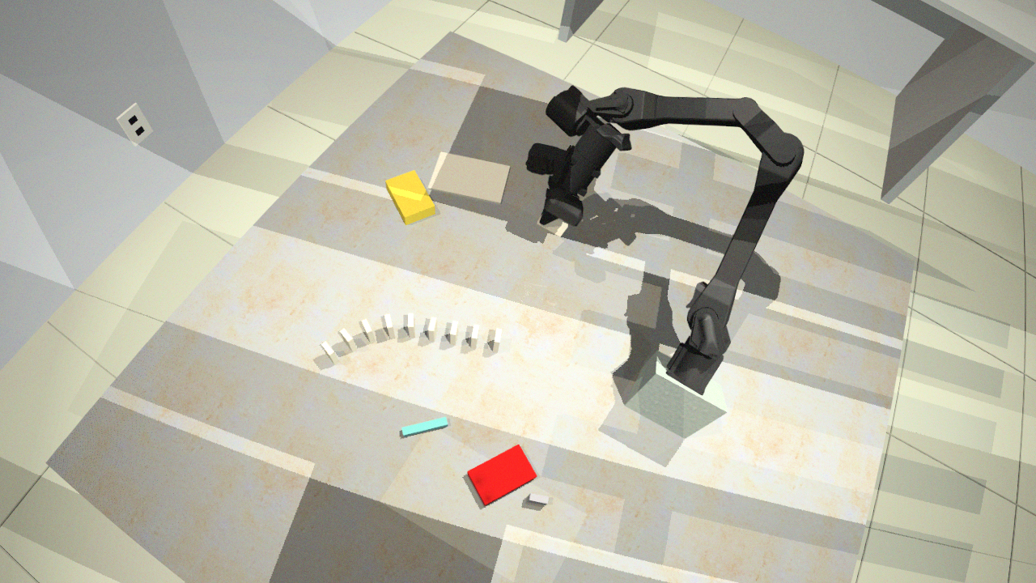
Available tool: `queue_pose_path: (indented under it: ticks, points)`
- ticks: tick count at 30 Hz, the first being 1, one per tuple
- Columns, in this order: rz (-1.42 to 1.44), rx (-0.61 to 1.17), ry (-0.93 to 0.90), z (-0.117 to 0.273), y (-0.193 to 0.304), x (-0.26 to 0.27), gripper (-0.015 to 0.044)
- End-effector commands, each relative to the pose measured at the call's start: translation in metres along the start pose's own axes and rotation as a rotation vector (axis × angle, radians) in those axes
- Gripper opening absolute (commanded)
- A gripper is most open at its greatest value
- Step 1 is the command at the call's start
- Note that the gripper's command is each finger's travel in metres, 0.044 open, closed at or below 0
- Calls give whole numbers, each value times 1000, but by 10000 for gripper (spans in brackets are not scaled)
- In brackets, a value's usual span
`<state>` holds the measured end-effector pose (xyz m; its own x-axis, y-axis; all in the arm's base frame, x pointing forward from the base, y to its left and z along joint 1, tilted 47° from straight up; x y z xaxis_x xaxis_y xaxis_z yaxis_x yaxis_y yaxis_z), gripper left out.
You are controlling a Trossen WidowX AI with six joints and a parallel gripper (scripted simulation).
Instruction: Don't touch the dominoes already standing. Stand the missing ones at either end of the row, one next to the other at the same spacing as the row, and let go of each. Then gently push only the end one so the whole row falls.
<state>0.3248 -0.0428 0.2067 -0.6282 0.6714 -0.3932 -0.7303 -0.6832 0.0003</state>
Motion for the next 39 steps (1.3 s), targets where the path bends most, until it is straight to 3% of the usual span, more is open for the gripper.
queue_pose_path:
  ticks: [1,19,39]
  points:
    - [-4,-107,-18,-6,9,-2,27]
    - [64,-613,74,-20,50,-13,27]
    - [338,-1056,448,-9,105,1,27]
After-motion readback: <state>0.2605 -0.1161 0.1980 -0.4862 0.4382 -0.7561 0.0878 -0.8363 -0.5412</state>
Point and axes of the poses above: the point midway between the two fingers, 35 mm back from their tips, its own z axis back along the fingers, its own x axis across the jaws, y = z × x, the point moved 8 cm from there along z, back along the fingers, and after that the axes turned 15 degrees about z, right-handed, at the moved point
